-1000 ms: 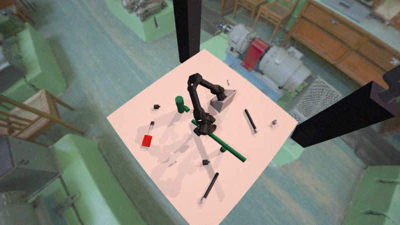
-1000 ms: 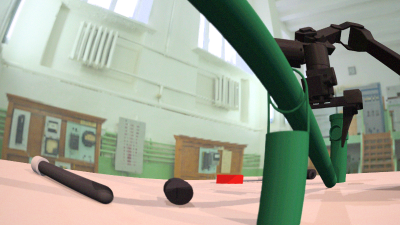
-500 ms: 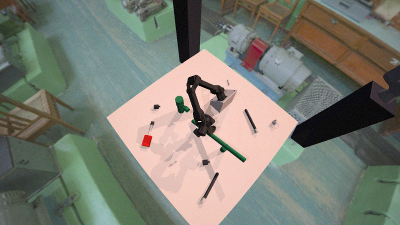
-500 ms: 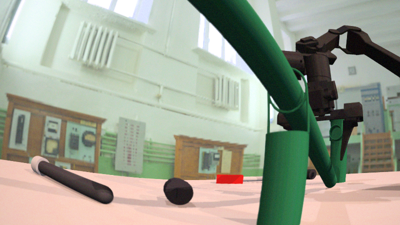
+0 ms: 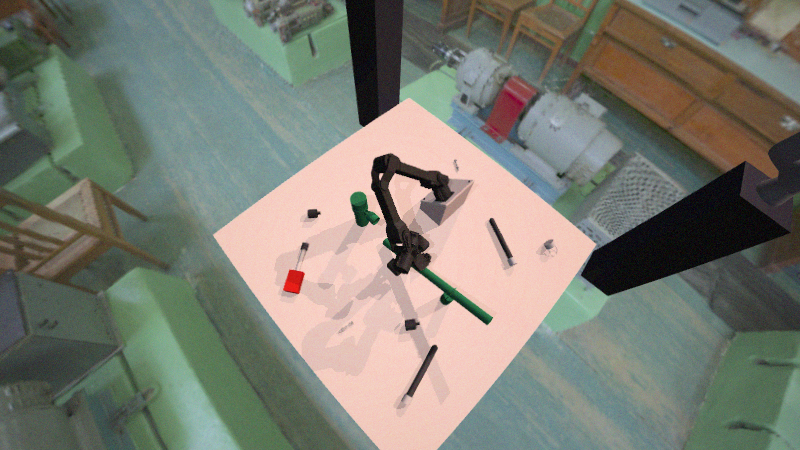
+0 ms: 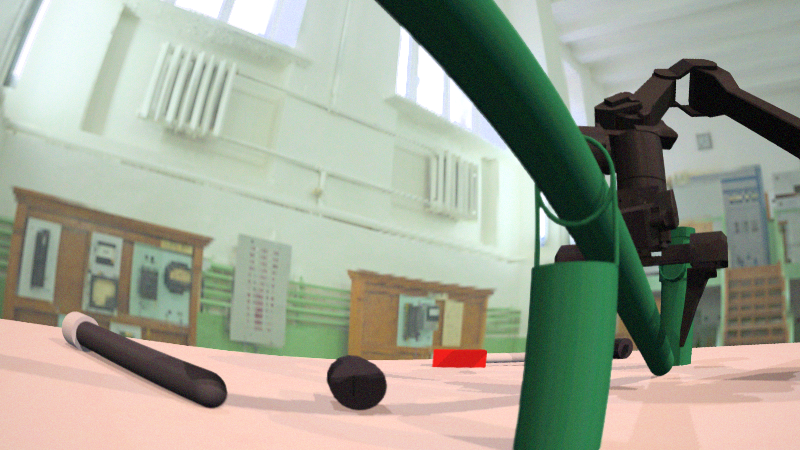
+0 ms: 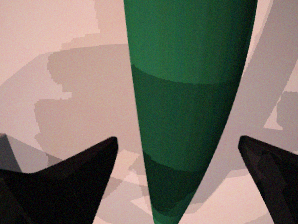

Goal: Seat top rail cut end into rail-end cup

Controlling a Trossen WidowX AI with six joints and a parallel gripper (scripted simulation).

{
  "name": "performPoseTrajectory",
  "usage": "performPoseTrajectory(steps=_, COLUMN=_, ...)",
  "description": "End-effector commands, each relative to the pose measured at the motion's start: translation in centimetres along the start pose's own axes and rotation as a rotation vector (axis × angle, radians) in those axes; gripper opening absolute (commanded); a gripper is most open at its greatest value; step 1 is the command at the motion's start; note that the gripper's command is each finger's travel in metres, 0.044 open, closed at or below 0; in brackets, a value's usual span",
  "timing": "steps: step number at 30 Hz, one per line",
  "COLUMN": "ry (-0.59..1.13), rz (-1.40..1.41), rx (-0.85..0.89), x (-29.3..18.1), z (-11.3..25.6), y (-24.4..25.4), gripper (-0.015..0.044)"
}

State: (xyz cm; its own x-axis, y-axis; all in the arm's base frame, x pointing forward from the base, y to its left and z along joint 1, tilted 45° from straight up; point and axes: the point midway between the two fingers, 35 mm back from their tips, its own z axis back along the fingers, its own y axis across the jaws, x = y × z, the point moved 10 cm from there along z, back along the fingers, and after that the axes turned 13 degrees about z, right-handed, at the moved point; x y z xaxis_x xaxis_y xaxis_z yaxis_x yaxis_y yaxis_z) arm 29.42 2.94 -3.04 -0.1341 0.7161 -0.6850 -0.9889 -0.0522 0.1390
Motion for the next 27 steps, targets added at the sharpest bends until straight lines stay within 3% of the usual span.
performPoseTrajectory(steps=1, ry=0.007, rz=0.012, rx=0.014, x=0.18, z=-0.93, y=0.32, gripper=0.044)
performPoseTrajectory(steps=4, ry=0.007, rz=0.012, rx=0.014, x=0.18, z=-0.96, y=0.32, gripper=0.044)
performPoseTrajectory(steps=15, ry=0.007, rz=0.012, rx=0.014, x=0.18, z=-0.96, y=0.32, gripper=0.0151)
performPoseTrajectory(steps=21, ry=0.007, rz=0.012, rx=0.014, x=0.18, z=-0.96, y=0.32, gripper=0.0111)
performPoseTrajectory(steps=25, ry=0.007, rz=0.012, rx=0.014, x=0.15, z=-0.5, y=0.3, gripper=0.0006)
performPoseTrajectory(steps=27, ry=0.007, rz=0.012, rx=0.014, x=0.14, z=-0.3, y=0.29, gripper=0.0)
